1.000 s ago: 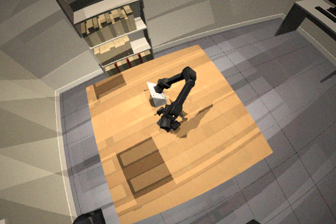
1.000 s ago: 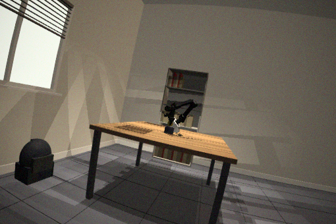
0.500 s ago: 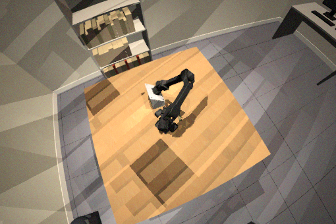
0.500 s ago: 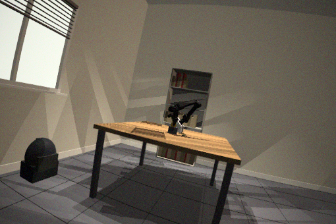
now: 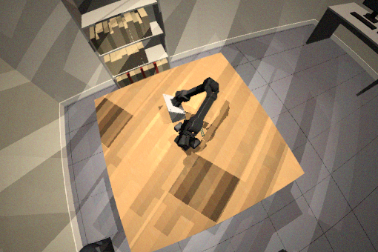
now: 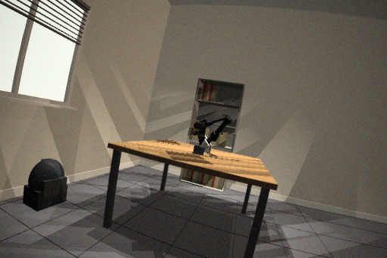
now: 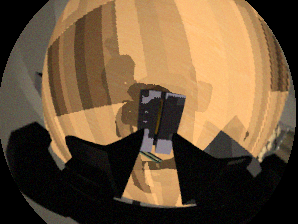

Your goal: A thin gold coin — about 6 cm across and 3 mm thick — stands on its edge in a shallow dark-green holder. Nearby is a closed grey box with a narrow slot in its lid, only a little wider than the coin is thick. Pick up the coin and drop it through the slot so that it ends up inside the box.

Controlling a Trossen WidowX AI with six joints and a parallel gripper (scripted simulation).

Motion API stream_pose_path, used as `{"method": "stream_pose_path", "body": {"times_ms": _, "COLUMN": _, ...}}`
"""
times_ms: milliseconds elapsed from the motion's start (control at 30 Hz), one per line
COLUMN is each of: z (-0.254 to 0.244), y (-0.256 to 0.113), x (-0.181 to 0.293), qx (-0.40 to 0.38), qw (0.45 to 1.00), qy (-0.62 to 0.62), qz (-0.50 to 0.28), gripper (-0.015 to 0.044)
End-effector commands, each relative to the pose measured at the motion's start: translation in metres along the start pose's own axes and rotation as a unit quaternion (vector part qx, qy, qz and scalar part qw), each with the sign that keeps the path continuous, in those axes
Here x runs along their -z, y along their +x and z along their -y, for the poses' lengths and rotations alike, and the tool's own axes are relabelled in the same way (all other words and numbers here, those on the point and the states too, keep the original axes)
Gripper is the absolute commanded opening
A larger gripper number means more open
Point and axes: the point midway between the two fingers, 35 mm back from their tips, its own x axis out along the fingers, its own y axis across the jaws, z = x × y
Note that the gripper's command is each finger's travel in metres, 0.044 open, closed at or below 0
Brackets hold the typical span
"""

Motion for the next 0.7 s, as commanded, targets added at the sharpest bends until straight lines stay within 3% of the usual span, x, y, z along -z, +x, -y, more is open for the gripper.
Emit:
{"method": "stream_pose_path", "body": {"times_ms": 0, "z": 0.000, "y": -0.013, "x": -0.001, "qx": -0.001, "qw": 1.000, "qy": -0.002, "qz": 0.002, "gripper": 0.0266}}
{"method": "stream_pose_path", "body": {"times_ms": 167, "z": 0.000, "y": -0.019, "x": -0.001, "qx": -0.001, "qw": 1.000, "qy": -0.001, "qz": 0.002, "gripper": 0.0397}}
{"method": "stream_pose_path", "body": {"times_ms": 233, "z": 0.001, "y": -0.037, "x": 0.000, "qx": 0.000, "qw": 1.000, "qy": 0.000, "qz": 0.001, "gripper": 0.0440}}
{"method": "stream_pose_path", "body": {"times_ms": 333, "z": 0.002, "y": -0.058, "x": 0.002, "qx": -0.001, "qw": 1.000, "qy": 0.000, "qz": -0.002, "gripper": 0.0440}}
{"method": "stream_pose_path", "body": {"times_ms": 667, "z": 0.002, "y": -0.058, "x": 0.002, "qx": -0.001, "qw": 1.000, "qy": 0.000, "qz": -0.002, "gripper": 0.0440}}
